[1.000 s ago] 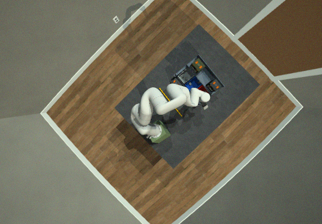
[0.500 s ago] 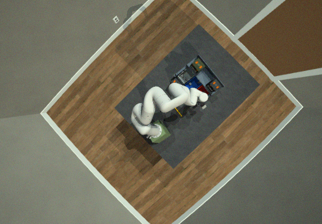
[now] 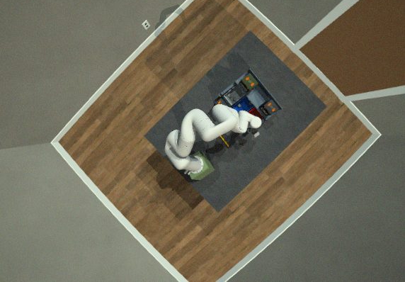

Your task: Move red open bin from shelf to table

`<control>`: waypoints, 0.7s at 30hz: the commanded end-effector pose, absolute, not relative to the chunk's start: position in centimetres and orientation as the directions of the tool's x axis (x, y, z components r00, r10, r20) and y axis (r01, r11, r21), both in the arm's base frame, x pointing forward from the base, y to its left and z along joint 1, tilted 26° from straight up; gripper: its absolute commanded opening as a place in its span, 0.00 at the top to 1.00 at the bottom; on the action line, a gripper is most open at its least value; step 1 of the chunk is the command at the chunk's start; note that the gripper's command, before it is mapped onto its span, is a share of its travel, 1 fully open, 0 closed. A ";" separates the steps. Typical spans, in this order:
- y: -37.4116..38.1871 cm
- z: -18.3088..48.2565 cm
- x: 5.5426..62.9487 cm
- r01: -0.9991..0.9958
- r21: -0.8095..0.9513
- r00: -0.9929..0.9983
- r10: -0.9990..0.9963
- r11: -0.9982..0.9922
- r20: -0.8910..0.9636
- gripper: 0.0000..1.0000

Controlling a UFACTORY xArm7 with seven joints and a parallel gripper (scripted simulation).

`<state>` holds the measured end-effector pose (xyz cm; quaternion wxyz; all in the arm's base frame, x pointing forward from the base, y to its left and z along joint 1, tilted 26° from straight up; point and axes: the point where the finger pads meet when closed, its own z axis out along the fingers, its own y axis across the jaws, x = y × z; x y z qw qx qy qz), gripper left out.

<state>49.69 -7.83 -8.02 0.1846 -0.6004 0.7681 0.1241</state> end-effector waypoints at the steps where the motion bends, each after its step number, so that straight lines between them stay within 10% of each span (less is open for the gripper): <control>1: -8.0 -7.9 49.8 -0.968 -0.035 -0.211 -0.877 0.250 -0.431 0.00; 21: -8.3 -7.4 49.8 -0.968 -0.035 -0.211 -0.877 0.250 -0.431 0.00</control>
